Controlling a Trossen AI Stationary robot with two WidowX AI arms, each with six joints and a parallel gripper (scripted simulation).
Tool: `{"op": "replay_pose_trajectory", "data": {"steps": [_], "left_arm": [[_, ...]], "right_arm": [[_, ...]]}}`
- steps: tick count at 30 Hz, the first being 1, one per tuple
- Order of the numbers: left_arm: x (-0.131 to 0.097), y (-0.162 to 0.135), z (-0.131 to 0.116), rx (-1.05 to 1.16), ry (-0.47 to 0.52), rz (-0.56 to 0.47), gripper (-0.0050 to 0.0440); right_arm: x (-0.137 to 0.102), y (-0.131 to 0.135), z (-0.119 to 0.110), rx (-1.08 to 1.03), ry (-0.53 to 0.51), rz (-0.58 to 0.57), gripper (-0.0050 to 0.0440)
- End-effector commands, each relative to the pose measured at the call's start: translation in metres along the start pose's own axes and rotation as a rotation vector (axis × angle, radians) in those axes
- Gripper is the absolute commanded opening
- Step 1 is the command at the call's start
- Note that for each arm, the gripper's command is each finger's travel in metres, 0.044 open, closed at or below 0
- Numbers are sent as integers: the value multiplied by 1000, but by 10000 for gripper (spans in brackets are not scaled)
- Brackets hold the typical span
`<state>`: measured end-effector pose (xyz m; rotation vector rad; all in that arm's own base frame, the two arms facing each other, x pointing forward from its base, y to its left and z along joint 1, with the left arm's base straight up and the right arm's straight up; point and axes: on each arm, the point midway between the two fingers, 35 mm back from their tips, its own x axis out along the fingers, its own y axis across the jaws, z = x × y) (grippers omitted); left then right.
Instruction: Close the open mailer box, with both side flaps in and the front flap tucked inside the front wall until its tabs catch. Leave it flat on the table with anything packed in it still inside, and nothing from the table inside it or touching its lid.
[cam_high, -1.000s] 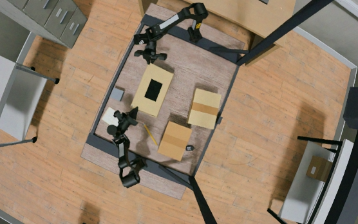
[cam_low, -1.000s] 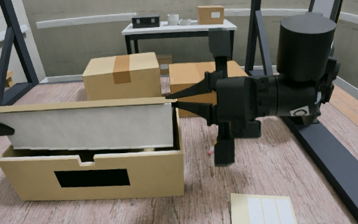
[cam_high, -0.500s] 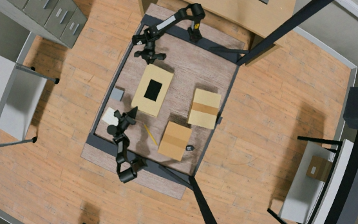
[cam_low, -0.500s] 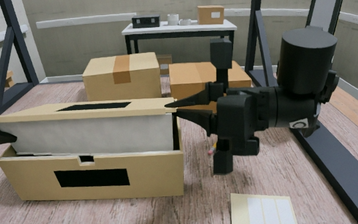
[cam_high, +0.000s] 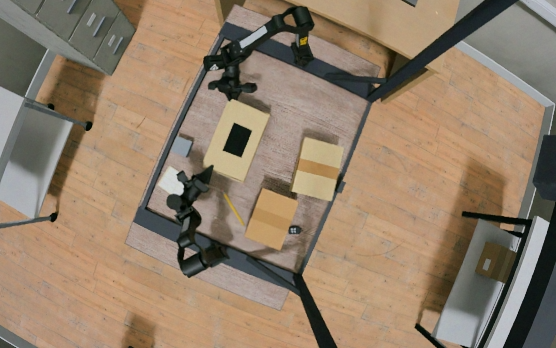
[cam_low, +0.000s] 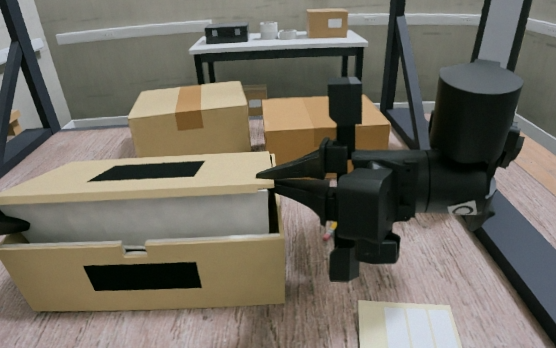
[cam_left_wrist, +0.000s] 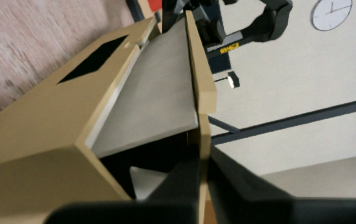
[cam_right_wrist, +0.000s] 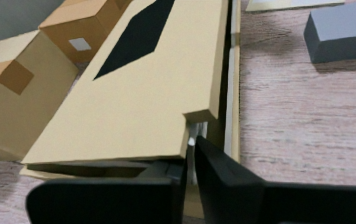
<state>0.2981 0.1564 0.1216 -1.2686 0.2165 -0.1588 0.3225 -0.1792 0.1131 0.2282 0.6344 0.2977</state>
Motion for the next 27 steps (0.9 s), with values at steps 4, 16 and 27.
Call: {"op": "replay_pose_trajectory", "data": {"steps": [4, 16, 27], "left_arm": [[-3, -4, 2, 16, -3, -10, -50], [-2, -6, 4, 25, -5, -13, -50], [-2, -6, 4, 25, -5, -13, -50]], "right_arm": [[-1, -1, 5, 1, -25, 21, -50], [-11, 0, 14, -29, -40, 7, 144], [-40, 0, 13, -31, -38, 5, 273]]}}
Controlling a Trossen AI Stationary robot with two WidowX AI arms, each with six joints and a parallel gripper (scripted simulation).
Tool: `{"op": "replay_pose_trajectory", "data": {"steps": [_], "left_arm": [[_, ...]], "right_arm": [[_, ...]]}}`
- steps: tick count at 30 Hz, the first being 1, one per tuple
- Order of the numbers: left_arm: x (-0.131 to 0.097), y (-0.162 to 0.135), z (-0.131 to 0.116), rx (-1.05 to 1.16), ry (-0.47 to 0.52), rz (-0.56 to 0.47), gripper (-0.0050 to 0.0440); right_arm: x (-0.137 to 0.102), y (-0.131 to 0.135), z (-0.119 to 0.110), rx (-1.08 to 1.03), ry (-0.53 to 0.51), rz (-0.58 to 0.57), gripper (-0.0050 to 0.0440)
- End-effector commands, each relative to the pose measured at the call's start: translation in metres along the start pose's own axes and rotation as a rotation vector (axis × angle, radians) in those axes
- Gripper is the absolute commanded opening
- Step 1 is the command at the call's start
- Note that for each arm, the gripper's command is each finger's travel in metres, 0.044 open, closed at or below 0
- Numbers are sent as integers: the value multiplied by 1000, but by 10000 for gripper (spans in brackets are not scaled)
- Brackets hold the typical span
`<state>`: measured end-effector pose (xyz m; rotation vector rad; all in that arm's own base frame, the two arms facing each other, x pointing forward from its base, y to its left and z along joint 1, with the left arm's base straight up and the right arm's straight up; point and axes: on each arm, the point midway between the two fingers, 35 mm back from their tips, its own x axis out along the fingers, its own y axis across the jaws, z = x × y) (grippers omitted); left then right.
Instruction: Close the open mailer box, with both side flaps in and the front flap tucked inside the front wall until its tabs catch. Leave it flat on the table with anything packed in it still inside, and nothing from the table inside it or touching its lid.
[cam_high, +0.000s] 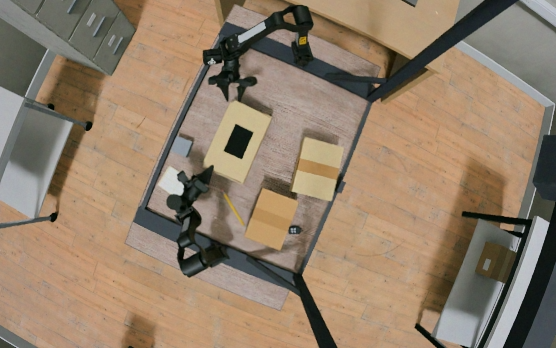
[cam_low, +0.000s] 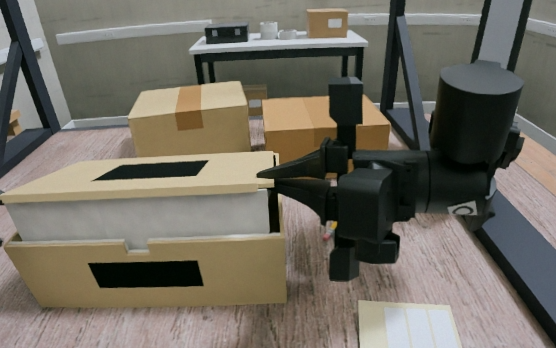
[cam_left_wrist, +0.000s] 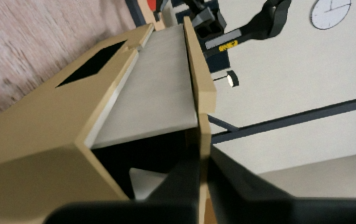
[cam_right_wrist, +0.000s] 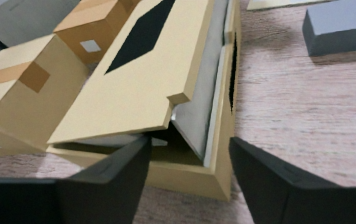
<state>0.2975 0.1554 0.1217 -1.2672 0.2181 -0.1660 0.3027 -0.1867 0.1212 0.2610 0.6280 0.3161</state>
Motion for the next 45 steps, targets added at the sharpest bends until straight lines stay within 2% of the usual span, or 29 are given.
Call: {"op": "replay_pose_trajectory", "data": {"steps": [1, 2, 4, 8, 12, 16, 18, 23, 30, 33, 35, 39, 43, 45], "left_arm": [[-1, -5, 5, 23, -10, -8, -50], [-1, -5, 5, 23, -10, -8, -50], [-1, -5, 5, 23, -10, -8, -50], [-1, -5, 5, 23, -10, -8, -50], [-1, -5, 5, 23, -10, -8, -50], [-1, -5, 5, 23, -10, -8, -50], [-1, -5, 5, 23, -10, -8, -50], [-1, -5, 5, 23, -10, -8, -50], [-1, -5, 5, 23, -10, -8, -50], [-1, -5, 5, 23, -10, -8, -50], [-1, -5, 5, 23, -10, -8, -50], [-1, -5, 5, 23, -10, -8, -50], [-1, -5, 5, 23, -10, -8, -50], [-1, -5, 5, 23, -10, -8, -50]], "right_arm": [[-18, 1, 18, -55, -31, -23, 273], [-25, 1, 18, -55, -30, -23, 297], [-43, 1, 17, -55, -28, -25, 300], [-61, -1, 10, -32, -17, -16, 300], [-58, -1, 10, -34, 20, -33, 204], [-50, 0, 15, -38, 130, -109, 108], [-50, 0, 15, -38, 130, -109, 108], [-41, -1, 23, -41, 252, -234, 0], [-33, -1, 45, -50, 344, -446, 0], [-32, 1, 58, -53, 353, -546, 0], [-32, 1, 58, -53, 353, -546, 0], [-28, 9, 77, -66, 341, -671, -1], [-11, 29, 93, -120, 329, -732, -3], [9, 39, 88, -165, 364, -704, -3]]}}
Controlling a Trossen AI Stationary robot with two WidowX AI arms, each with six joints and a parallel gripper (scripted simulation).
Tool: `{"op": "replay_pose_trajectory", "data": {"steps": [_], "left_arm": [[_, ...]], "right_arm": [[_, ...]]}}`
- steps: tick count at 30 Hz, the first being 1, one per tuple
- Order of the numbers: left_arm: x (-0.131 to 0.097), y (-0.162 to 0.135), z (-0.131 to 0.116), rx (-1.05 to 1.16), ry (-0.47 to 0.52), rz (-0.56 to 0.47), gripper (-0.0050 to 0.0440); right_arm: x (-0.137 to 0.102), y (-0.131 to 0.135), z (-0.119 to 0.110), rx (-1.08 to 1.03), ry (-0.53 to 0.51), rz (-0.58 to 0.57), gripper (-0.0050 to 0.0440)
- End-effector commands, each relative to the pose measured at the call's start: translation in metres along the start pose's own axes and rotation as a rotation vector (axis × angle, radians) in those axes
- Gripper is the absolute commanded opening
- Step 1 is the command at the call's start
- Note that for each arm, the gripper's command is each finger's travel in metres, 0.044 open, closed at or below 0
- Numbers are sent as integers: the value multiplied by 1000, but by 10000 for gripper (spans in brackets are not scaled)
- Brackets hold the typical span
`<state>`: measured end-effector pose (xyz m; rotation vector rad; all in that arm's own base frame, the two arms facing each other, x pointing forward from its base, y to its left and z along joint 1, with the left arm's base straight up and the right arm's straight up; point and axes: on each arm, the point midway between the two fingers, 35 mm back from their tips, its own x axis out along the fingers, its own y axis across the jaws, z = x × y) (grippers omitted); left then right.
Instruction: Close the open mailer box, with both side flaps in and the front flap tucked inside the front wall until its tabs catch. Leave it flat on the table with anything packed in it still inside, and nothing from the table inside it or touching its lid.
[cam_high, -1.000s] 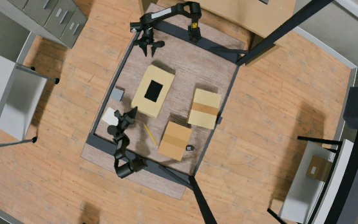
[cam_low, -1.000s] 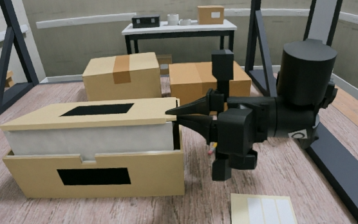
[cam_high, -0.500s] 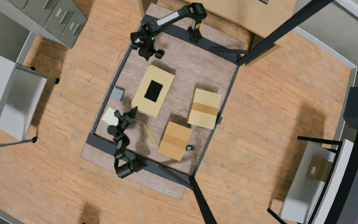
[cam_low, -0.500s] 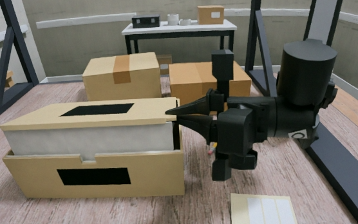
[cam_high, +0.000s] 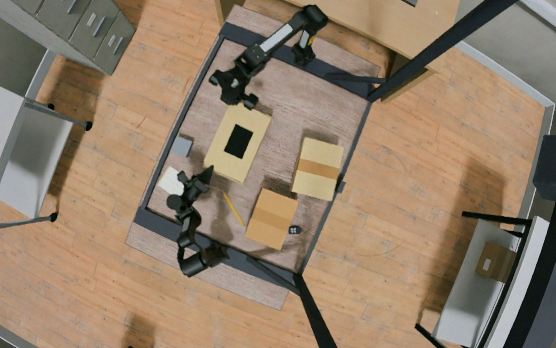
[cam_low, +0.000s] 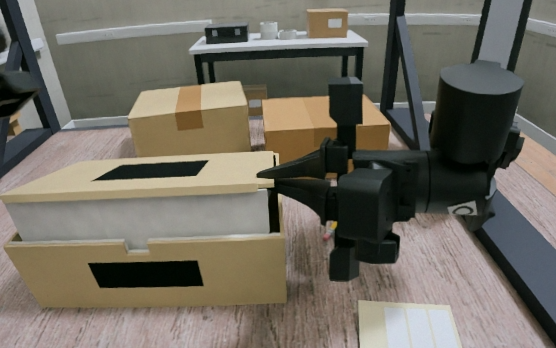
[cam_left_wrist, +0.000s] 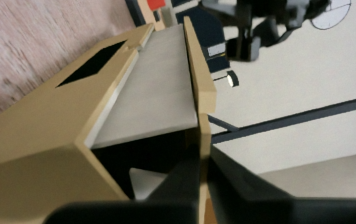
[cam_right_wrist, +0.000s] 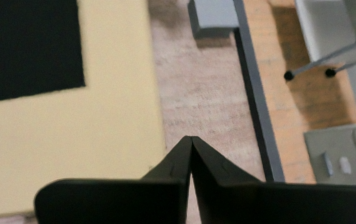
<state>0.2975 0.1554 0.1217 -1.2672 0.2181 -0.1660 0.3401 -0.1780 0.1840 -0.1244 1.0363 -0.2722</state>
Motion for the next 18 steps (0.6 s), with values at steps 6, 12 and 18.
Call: {"op": "replay_pose_trajectory", "data": {"steps": [6, 12, 18], "left_arm": [[-1, -5, 5, 23, -10, -8, -50], [-1, -5, 5, 23, -10, -8, -50], [-1, -5, 5, 23, -10, -8, -50]], "right_arm": [[2, 58, 22, -171, -27, 21, -13], [-4, 60, 27, -177, -47, 20, -50], [13, 60, 24, -177, -29, 29, -50]]}}
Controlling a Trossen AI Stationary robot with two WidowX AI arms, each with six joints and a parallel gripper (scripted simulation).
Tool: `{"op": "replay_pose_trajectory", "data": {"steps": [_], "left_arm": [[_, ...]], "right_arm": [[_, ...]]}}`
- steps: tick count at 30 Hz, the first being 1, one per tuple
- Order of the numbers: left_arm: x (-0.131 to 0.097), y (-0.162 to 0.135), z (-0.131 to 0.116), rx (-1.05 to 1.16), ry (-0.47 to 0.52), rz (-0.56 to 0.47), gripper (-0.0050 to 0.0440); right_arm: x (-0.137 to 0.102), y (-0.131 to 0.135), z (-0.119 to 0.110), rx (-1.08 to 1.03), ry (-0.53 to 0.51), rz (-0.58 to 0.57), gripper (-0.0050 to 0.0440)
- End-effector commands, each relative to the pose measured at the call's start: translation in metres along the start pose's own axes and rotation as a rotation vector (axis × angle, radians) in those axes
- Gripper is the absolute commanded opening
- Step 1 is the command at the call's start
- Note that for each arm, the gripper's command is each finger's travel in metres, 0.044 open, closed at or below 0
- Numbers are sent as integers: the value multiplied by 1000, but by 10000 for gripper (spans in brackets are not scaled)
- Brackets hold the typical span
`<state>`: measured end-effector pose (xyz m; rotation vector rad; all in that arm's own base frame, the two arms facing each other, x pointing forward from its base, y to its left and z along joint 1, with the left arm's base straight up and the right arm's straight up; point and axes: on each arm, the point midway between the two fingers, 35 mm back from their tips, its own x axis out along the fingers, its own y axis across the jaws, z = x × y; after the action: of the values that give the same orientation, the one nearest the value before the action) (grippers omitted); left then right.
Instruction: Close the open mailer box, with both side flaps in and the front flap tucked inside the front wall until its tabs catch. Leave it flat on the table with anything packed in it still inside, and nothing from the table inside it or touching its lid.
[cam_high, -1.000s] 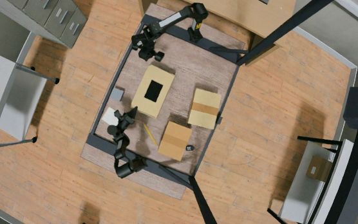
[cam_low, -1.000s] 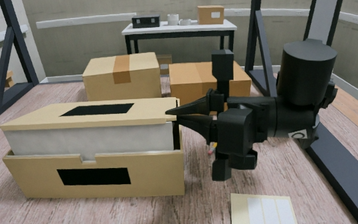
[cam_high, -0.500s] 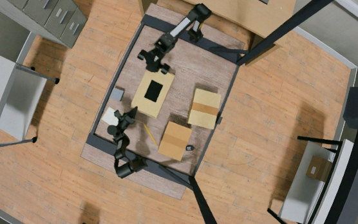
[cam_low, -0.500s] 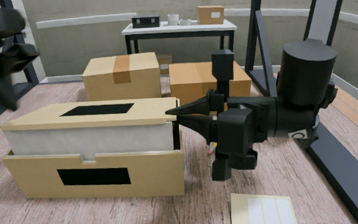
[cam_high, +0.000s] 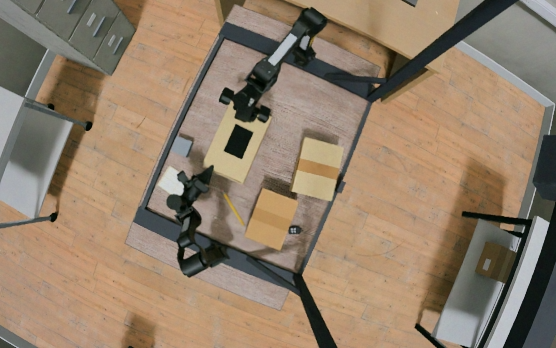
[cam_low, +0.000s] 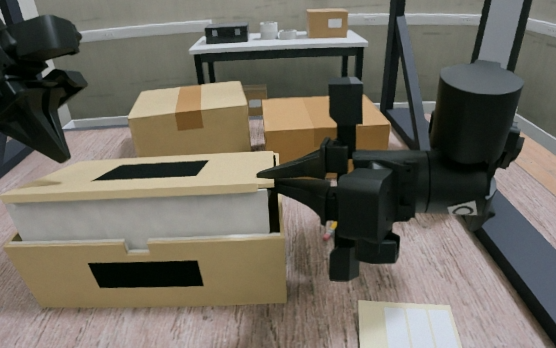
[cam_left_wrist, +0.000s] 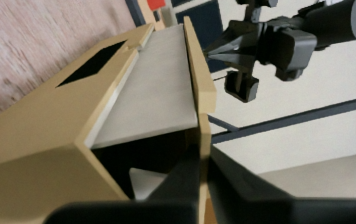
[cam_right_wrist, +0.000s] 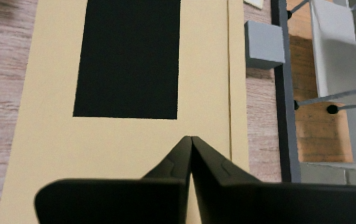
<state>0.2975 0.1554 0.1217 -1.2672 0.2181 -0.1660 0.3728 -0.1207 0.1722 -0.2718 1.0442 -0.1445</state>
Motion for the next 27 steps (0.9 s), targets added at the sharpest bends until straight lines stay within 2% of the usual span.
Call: {"op": "replay_pose_trajectory", "data": {"steps": [1, 9, 15, 16, 21, 27], "left_arm": [[-1, -5, 5, 23, -10, -8, -50], [-1, -5, 5, 23, -10, -8, -50], [0, -6, 5, 23, -10, -8, -50], [0, -6, 5, 23, -10, -8, 24], [-3, -8, 4, 28, -10, -10, 144], [-13, -7, 3, 26, -9, -8, 154]], "right_arm": [[8, -3, 1, 4, -8, -4, -50], [22, -4, 4, 6, -14, -8, -50], [18, -5, 7, 7, -26, -12, -50], [18, -5, 7, 7, -26, -12, -50], [16, -5, 7, 7, -28, -15, -50], [16, -5, 7, 7, -28, -15, -50]]}}
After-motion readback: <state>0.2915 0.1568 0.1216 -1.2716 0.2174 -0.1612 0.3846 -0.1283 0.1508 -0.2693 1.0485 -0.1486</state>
